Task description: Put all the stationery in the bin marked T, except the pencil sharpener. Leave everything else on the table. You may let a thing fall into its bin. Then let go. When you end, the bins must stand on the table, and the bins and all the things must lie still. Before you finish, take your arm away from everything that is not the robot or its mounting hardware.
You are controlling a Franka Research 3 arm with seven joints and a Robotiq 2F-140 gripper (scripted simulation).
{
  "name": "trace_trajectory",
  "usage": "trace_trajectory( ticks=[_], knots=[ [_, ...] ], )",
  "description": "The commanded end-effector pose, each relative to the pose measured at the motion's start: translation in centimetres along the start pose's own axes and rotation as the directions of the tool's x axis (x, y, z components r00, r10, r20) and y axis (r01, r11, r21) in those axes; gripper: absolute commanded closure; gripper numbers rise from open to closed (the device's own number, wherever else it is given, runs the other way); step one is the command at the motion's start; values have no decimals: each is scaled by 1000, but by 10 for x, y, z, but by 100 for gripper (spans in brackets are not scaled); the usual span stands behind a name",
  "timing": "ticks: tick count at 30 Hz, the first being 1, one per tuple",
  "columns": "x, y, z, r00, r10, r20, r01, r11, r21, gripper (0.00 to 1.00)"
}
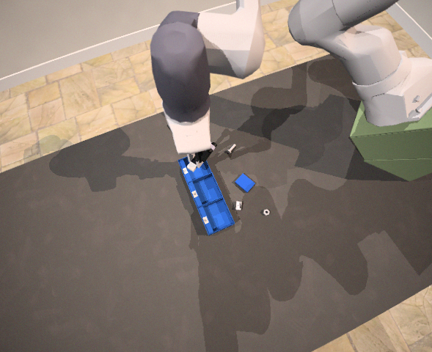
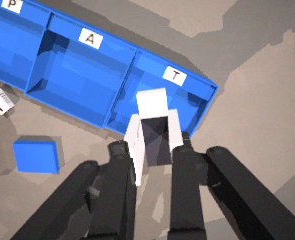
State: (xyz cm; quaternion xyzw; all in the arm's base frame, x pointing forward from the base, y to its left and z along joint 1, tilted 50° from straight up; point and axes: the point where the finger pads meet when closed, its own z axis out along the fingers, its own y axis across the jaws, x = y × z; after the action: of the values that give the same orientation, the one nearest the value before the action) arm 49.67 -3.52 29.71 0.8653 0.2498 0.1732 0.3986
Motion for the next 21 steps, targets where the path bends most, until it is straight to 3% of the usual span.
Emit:
trace_trajectory(
  ticks=[1, 21],
  knots=[
    [2, 1, 0, 988, -156, 0, 156, 988, 5, 89],
    [2, 2, 0, 914, -406, -5, 406, 914, 6, 89]
  ],
)
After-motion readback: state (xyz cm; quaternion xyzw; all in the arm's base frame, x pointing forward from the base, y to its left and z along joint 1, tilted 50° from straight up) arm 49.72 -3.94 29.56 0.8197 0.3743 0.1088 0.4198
